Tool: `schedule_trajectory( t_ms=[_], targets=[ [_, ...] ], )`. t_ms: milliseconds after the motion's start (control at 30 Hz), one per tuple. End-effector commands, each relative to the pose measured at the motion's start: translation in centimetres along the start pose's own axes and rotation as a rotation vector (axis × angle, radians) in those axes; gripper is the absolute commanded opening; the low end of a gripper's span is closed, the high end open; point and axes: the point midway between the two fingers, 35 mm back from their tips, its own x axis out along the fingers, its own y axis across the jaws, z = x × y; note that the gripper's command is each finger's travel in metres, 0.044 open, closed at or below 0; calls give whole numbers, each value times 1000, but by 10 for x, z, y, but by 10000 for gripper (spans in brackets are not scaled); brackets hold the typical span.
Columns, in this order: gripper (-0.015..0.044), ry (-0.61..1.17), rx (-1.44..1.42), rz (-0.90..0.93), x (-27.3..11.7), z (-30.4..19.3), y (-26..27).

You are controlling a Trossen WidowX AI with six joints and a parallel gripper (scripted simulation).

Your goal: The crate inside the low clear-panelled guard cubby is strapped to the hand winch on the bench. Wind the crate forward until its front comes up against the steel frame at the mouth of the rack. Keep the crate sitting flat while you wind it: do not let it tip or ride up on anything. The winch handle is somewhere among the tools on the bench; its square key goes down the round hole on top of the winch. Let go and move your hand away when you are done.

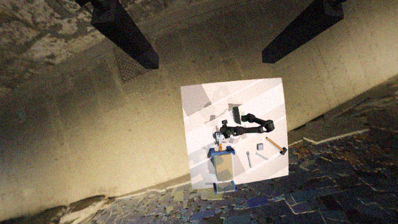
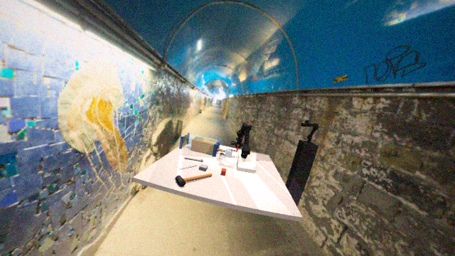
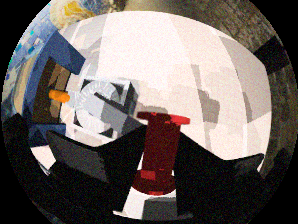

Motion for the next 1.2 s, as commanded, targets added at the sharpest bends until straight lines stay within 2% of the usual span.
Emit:
schedule_trajectory(
  t_ms=[0, 1167],
  targets=[
    [0, -18, -2, -11, 6, 11, -3],
    [0, -22, -2, -11, 28, 63, 3]
  ],
)
